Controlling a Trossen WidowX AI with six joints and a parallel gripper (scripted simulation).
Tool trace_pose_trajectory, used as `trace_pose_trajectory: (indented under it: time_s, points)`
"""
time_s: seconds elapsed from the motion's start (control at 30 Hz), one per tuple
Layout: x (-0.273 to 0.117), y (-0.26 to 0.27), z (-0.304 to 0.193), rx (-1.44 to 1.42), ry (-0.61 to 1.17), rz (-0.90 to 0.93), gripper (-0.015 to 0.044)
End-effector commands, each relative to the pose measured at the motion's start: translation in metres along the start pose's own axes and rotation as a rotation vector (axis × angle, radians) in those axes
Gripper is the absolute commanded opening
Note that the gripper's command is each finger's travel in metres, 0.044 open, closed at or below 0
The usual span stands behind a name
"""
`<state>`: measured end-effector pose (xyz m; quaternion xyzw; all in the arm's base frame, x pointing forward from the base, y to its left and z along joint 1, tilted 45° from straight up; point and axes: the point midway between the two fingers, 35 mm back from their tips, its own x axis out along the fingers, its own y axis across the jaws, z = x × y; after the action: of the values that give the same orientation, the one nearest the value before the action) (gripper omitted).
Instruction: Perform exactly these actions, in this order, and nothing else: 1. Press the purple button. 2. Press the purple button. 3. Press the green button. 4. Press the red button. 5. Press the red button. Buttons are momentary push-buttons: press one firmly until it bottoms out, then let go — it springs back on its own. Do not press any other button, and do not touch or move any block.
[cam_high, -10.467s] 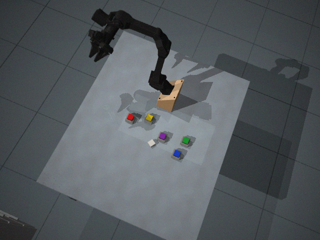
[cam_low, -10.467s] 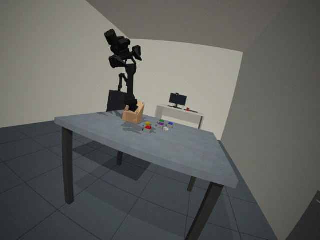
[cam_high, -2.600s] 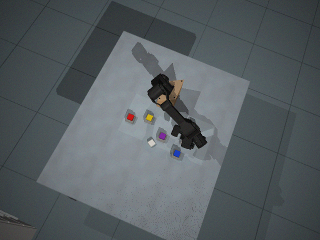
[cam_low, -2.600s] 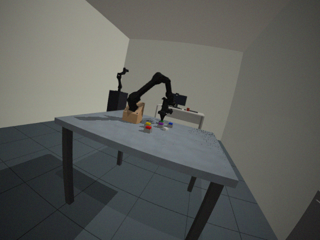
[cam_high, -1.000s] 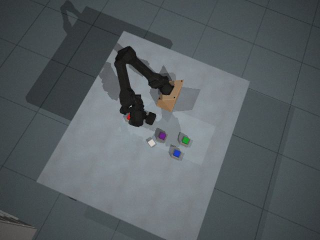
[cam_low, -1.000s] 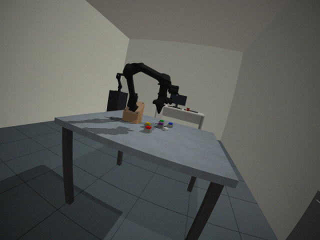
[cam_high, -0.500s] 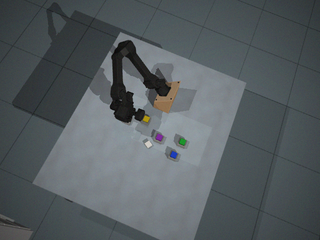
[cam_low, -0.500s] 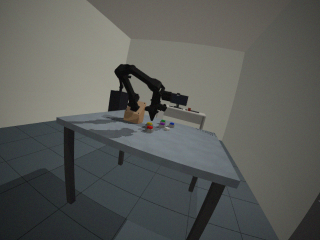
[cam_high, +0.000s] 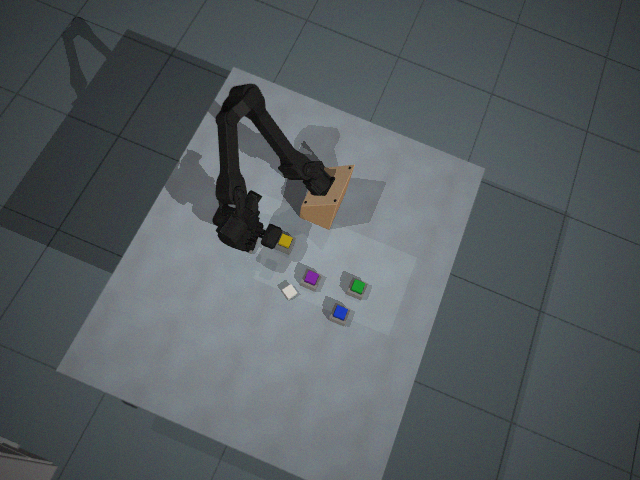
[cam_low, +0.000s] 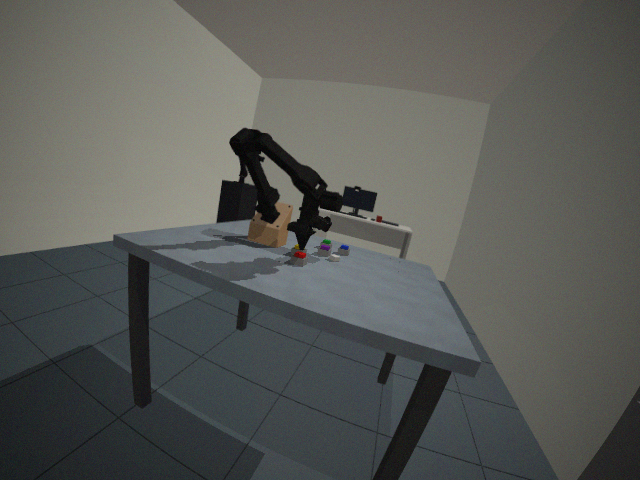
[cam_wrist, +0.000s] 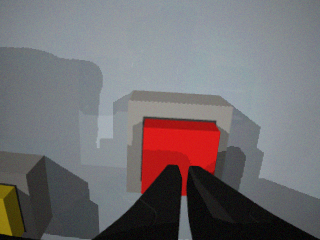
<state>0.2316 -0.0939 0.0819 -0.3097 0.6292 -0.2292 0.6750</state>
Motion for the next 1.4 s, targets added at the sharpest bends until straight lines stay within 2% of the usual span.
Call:
trace_pose_trajectory:
  time_s: [0.0,0.27,0.9,1.07,1.37]
  points:
    - [0.006,0.000,-0.001,-0.007,0.003,-0.002,0.0020]
    - [0.018,0.000,-0.001,-0.007,0.003,-0.004,0.0020]
    - [0.018,0.000,-0.001,-0.007,0.003,-0.004,0.0020]
    - [-0.012,0.000,-0.001,-0.007,0.003,-0.003,0.0020]
    - [-0.008,0.000,-0.001,-0.007,0.003,-0.002,0.0020]
